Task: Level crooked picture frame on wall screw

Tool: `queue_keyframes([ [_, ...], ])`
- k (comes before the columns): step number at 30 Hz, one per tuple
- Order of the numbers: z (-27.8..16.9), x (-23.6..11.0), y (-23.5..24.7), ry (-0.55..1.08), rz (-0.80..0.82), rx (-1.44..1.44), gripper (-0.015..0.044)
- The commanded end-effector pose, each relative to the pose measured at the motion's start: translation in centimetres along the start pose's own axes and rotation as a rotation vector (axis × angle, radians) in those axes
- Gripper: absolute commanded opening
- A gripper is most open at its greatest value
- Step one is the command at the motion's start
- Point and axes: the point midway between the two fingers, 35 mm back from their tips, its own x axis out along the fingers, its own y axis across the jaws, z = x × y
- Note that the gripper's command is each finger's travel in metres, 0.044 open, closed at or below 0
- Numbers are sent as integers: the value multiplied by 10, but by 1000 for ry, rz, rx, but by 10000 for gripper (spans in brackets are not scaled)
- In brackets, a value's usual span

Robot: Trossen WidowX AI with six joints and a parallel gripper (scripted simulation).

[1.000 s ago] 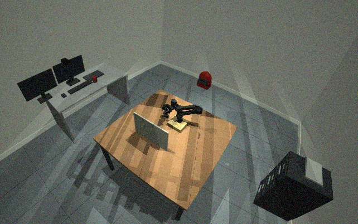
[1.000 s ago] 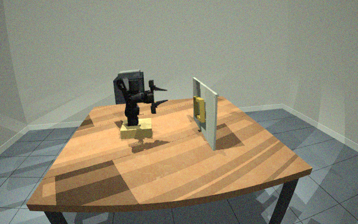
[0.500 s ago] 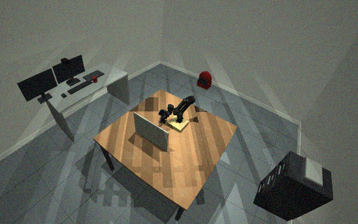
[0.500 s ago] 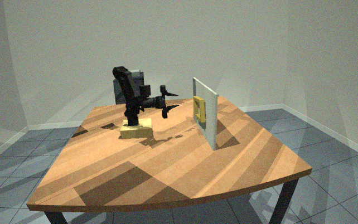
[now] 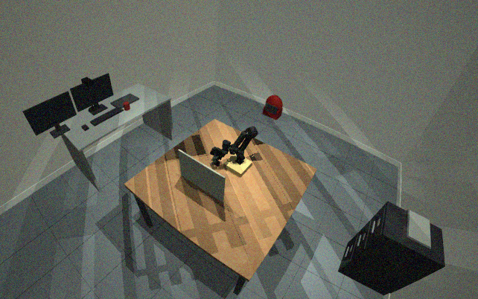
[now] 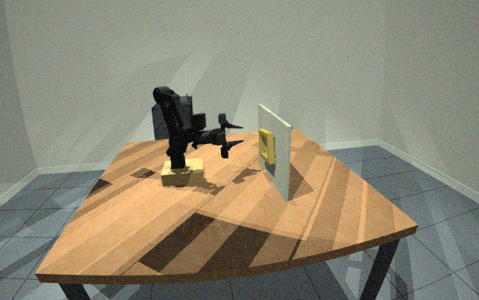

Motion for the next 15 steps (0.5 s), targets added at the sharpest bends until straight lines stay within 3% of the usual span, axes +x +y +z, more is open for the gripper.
queue_keyframes([
  [1,2,27,1,-2,2,-5,260],
  [5,-2,60,-1,-3,5,-4,260],
  [15,-2,62,-2,-3,5,-4,260],
])
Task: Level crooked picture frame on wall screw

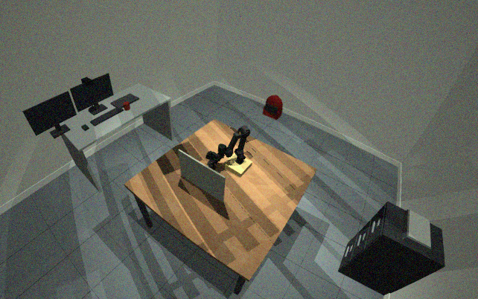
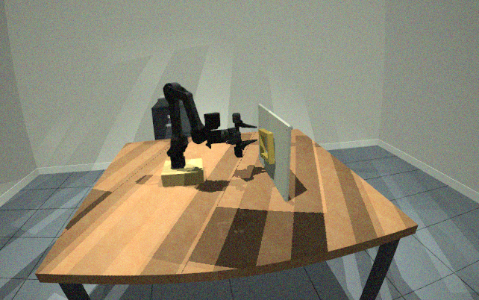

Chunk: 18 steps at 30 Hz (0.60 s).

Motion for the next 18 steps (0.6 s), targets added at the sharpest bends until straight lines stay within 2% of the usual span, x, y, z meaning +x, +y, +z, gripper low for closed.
queue_keyframes([
  [1,1,2,0,-5,-1,-5,260],
  [18,2,18,0,-5,1,-5,260],
])
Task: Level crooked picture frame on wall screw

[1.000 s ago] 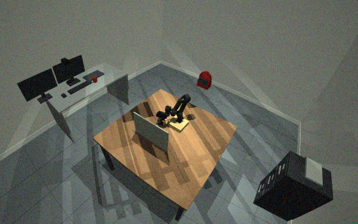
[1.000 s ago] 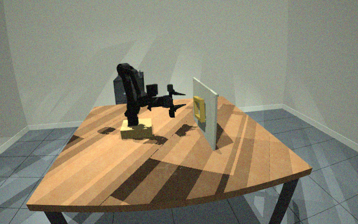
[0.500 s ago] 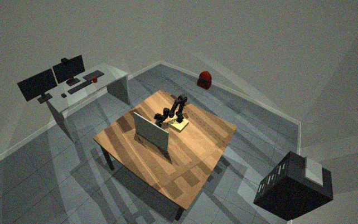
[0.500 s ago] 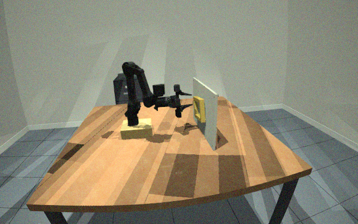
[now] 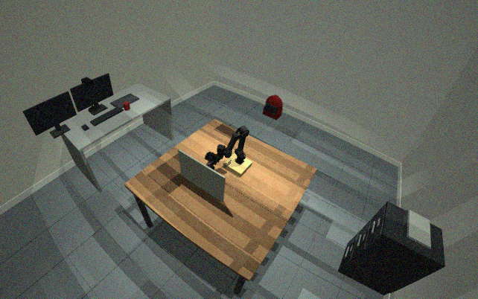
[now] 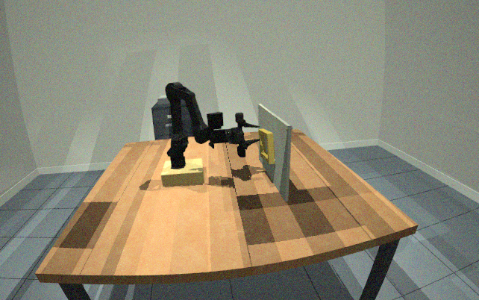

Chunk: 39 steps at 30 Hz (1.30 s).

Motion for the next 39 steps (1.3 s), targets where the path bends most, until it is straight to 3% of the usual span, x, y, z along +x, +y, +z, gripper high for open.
queue_keyframes([
  [1,1,7,-1,-4,-2,-4,260],
  [15,0,29,-1,-5,0,-4,260],
  [39,0,29,-1,-5,0,-4,260],
])
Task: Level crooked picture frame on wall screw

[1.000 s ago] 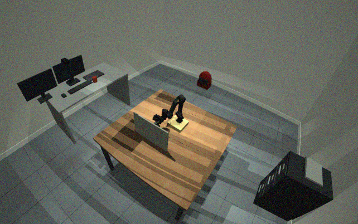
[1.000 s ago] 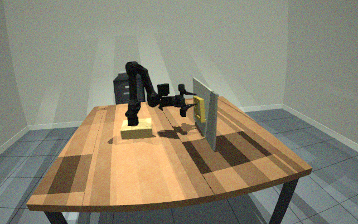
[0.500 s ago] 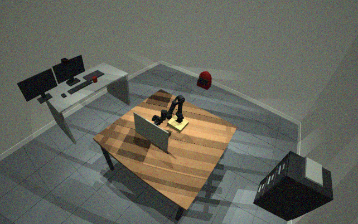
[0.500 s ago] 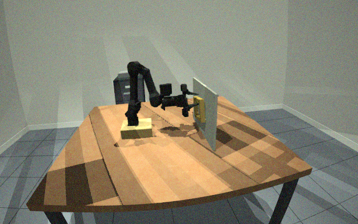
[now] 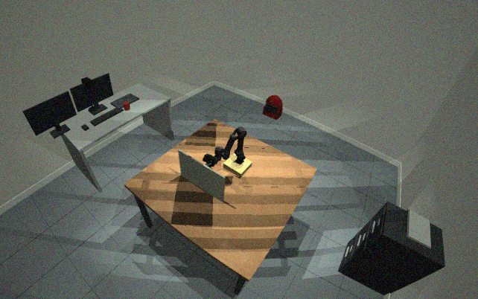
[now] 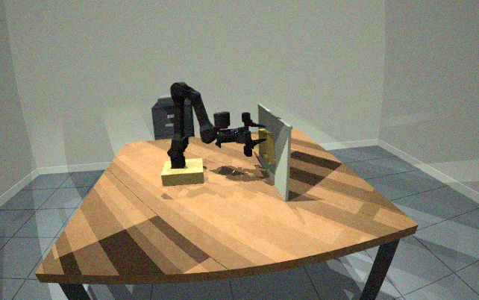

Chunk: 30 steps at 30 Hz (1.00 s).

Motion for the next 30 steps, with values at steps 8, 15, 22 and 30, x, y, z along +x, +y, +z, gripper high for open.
queue_keyframes([
  [8,1,0,-1,-5,-4,-4,260],
  [15,1,0,-1,-5,-4,-4,253],
  [22,1,0,-1,-5,-4,-4,207],
  [30,1,0,-1,-5,-4,-4,153],
])
